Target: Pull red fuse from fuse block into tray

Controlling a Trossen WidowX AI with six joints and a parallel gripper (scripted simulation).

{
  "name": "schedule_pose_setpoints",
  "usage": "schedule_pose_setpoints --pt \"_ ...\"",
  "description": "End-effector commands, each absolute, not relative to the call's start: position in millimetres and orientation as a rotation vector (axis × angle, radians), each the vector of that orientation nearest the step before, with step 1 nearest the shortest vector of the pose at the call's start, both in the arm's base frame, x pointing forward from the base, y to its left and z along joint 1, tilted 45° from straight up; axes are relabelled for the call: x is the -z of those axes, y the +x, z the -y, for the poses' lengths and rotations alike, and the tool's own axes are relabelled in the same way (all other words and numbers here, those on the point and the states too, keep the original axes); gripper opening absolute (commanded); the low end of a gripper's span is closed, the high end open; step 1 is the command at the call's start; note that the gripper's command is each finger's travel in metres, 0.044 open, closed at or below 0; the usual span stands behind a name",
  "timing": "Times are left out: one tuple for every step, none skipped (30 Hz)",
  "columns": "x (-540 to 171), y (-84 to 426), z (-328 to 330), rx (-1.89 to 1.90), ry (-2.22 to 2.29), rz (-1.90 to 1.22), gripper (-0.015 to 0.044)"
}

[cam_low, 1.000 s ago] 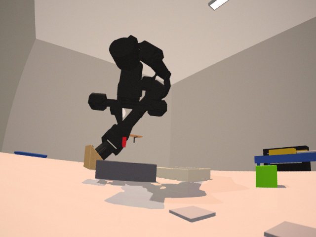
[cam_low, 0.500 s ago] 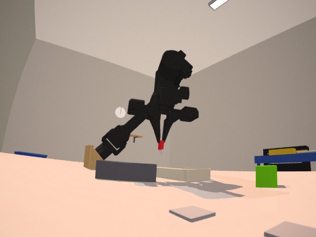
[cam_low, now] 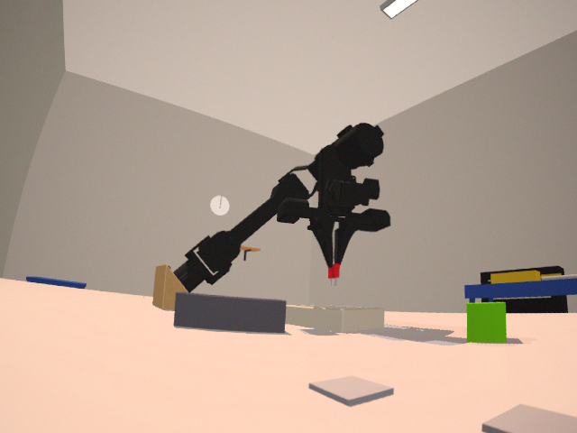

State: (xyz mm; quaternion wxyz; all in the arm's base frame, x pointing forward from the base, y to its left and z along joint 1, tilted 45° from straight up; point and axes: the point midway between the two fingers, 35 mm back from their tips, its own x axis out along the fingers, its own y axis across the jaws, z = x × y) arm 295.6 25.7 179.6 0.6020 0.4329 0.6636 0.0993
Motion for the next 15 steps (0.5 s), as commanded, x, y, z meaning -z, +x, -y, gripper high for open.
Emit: schedule_pose_setpoints --pt "-179 296 -29 -0.226 1.012 -1.537 0.0000" --pt "-178 296 -30 -0.226 1.012 -1.537 0.0000" --pt "-177 296 -31 -0.226 1.012 -1.537 0.0000" --pt "-175 296 -32 -0.226 1.012 -1.537 0.0000" --pt "-174 297 -33 -0.226 1.012 -1.537 0.0000" --pt "-173 297 -34 -0.226 1.012 -1.537 0.0000" --pt "-172 297 -36 -0.226 1.012 -1.537 0.0000" --pt "-171 297 -37 -0.226 1.012 -1.537 0.0000" --pt "-170 298 -38 -0.226 1.012 -1.537 0.0000" --pt "-169 298 -39 -0.226 1.012 -1.537 0.0000" --pt "-167 298 -40 -0.226 1.012 -1.537 0.0000" --pt "-166 298 -41 -0.226 1.012 -1.537 0.0000" --pt "-165 298 -42 -0.226 1.012 -1.537 0.0000" --pt "-164 298 -43 -0.226 1.012 -1.537 0.0000" --pt "-163 298 -45 -0.227 1.012 -1.536 0.0000"
